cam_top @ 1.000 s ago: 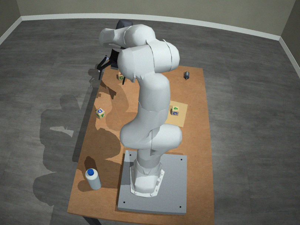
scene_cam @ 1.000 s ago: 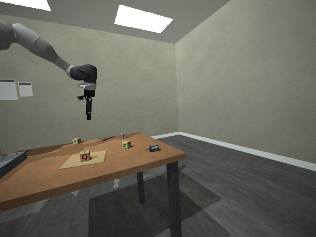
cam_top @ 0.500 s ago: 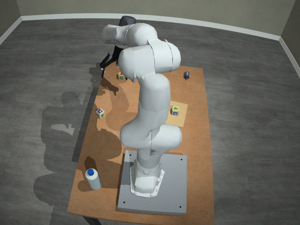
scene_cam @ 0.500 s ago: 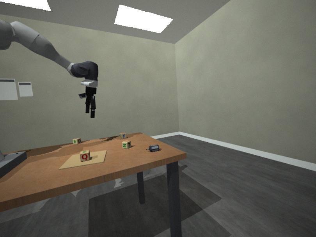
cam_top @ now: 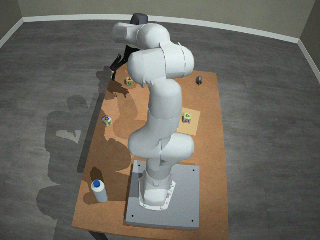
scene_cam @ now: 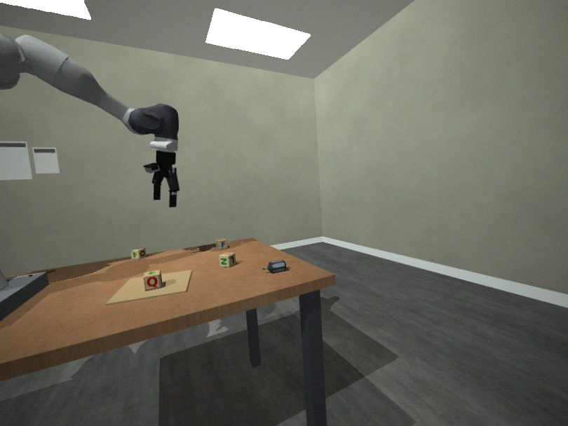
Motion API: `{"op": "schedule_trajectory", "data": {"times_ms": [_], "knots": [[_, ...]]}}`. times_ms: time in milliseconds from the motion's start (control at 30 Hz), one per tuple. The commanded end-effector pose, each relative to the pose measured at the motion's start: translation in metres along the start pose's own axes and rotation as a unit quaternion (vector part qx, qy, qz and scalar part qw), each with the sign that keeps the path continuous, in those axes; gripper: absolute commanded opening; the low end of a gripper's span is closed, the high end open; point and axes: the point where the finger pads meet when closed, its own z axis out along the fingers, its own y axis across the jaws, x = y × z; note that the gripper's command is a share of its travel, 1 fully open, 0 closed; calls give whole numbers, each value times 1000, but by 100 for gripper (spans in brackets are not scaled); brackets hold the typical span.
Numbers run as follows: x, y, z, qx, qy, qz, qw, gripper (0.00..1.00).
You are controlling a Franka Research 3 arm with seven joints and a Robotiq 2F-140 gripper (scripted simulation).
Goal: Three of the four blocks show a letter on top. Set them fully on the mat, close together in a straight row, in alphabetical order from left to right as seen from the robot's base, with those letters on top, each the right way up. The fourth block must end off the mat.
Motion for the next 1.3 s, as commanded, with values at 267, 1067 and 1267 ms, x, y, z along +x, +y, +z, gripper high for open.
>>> {"op": "schedule_trajectory", "data": {"times_ms": [267,1067,1267], "knots": [[1,-16,-19,6,0,-118,993,100],[0,-48,-56,23,-1,-256,966,100],[1,-56,-66,27,-1,-290,957,100]]}}
